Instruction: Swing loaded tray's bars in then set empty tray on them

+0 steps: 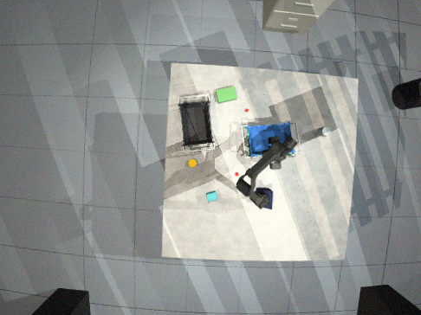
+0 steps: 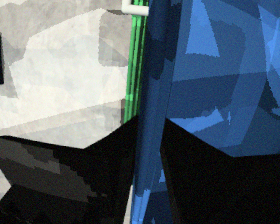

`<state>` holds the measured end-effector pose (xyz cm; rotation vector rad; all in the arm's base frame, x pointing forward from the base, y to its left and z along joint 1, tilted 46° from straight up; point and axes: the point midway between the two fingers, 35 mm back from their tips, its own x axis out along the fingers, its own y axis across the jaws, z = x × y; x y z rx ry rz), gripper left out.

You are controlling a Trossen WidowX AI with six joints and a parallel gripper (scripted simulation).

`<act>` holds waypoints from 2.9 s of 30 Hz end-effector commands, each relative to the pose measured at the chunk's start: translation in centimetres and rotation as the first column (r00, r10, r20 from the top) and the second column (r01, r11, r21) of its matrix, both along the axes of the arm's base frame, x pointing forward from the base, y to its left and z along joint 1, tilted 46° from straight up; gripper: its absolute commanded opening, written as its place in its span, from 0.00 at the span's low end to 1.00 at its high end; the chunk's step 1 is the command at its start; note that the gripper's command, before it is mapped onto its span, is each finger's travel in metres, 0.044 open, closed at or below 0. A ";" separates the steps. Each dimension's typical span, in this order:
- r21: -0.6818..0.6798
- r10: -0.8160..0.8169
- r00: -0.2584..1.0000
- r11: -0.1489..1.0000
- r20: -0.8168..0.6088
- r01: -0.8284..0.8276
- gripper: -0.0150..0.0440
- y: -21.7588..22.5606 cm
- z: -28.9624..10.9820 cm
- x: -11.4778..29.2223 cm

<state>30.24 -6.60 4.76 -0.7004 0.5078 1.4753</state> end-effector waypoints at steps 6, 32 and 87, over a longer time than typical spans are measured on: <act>-0.004 0.008 0.999 1.000 -0.036 -0.008 0.25 0.3 -0.4 -0.6; -0.003 0.007 0.999 1.000 -0.032 -0.007 0.25 0.7 -1.0 -0.7; -0.004 0.008 0.999 1.000 -0.036 -0.008 0.25 0.8 -1.1 -0.8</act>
